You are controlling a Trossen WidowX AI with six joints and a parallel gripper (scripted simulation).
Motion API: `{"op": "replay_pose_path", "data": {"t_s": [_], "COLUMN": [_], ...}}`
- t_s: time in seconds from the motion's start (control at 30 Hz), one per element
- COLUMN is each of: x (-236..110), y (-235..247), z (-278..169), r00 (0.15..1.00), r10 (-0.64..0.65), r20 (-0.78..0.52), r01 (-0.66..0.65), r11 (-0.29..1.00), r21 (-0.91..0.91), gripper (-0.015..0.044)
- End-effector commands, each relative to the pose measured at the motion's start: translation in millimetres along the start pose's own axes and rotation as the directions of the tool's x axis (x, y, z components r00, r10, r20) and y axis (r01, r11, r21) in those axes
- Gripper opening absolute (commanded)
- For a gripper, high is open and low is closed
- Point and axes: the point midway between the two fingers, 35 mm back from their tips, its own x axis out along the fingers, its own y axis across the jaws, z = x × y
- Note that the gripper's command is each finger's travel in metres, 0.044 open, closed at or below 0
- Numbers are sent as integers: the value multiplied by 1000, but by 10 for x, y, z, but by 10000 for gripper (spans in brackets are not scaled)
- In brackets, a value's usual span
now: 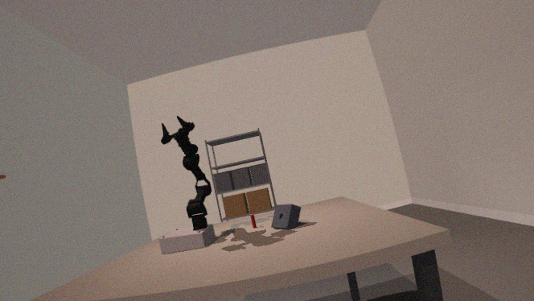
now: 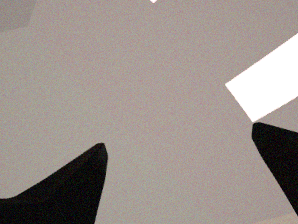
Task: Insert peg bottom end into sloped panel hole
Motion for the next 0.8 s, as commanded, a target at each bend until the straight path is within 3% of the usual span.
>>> {"op": "replay_pose_path", "data": {"t_s": [0.0, 0.4, 0.77], "x": [42, 3, -189], "y": [130, 370, 461], "z": [266, 939, 1572], "r00": [995, 934, 818], "r10": [39, 116, 140], "r20": [95, 339, 558], "r01": [-46, -200, -364], "r11": [997, 953, 877], "r21": [67, 227, 313], "gripper": [440, 440, 440]}}
